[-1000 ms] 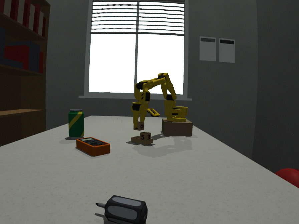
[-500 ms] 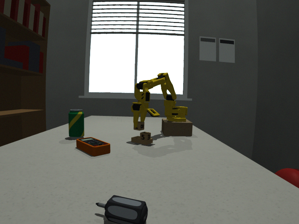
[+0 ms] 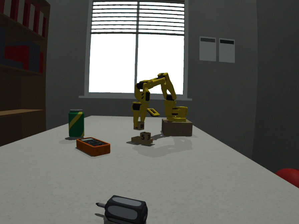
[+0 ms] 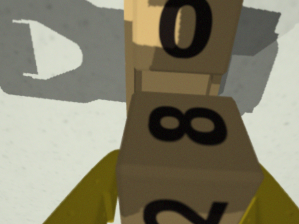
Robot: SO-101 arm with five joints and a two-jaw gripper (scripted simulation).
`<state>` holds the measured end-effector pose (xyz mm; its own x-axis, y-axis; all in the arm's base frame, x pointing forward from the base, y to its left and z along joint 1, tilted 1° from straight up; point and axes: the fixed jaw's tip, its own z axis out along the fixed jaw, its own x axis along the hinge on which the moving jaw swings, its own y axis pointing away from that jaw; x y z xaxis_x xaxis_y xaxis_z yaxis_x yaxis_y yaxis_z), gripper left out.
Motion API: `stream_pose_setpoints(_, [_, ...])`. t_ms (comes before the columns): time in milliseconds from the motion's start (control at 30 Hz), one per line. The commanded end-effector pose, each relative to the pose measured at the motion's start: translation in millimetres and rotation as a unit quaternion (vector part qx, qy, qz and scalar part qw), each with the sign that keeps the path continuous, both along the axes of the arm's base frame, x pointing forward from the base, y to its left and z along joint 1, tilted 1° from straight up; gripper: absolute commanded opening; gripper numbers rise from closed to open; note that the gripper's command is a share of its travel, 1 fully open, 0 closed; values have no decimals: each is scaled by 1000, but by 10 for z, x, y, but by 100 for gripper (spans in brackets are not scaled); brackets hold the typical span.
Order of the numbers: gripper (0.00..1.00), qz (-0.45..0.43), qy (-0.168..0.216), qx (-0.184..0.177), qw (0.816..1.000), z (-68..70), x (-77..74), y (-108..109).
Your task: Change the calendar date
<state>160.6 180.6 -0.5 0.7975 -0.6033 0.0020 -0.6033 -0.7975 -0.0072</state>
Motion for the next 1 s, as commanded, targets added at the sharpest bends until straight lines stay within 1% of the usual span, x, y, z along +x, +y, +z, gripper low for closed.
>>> stream_pose_setpoints(0, [0,5,-4,6,1000,50,-1,10])
stream_pose_setpoints(967, [0,1,-4,6,1000,49,3,-15])
